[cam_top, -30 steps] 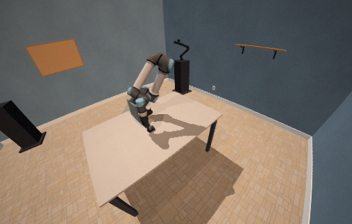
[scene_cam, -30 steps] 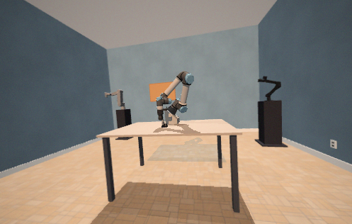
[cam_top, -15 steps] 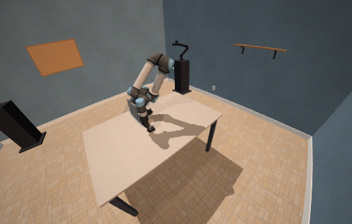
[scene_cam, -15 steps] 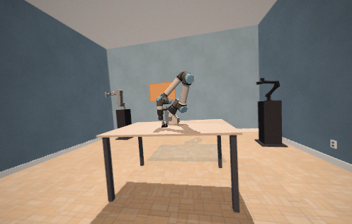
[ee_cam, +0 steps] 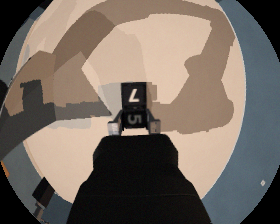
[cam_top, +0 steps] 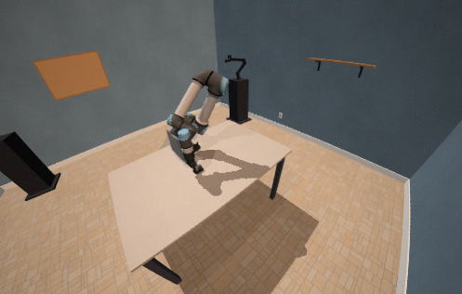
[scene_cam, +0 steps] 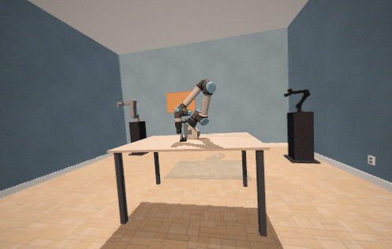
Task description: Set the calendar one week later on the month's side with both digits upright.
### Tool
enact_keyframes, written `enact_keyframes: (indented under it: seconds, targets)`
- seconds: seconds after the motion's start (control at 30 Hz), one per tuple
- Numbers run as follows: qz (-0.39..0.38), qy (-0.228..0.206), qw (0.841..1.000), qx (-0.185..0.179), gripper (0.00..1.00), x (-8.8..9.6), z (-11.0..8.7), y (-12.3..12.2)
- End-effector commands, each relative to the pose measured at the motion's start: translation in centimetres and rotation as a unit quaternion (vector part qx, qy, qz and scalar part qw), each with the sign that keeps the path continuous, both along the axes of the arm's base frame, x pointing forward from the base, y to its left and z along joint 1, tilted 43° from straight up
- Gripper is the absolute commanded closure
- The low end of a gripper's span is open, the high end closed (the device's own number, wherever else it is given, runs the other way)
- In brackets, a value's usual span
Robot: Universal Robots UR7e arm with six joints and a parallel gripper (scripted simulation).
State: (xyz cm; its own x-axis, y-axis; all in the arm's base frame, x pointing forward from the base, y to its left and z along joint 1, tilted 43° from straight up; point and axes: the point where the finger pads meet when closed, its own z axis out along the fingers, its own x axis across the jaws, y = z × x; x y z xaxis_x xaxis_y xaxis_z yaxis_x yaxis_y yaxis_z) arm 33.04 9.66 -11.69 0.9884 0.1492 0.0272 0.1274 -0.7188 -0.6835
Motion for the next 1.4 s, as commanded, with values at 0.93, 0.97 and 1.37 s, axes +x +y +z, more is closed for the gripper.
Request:
enact_keyframes:
  seconds: [0.93,0.97,1.37]
  targets:
    - [0.0,0.0,1.0,0.0,0.43,-0.03,-0.59,0.52]
    - [0.0,0.0,1.0,0.0,0.43,-0.03,-0.59,0.52]
    - [0.0,0.0,1.0,0.0,0.43,-0.03,-0.59,0.52]
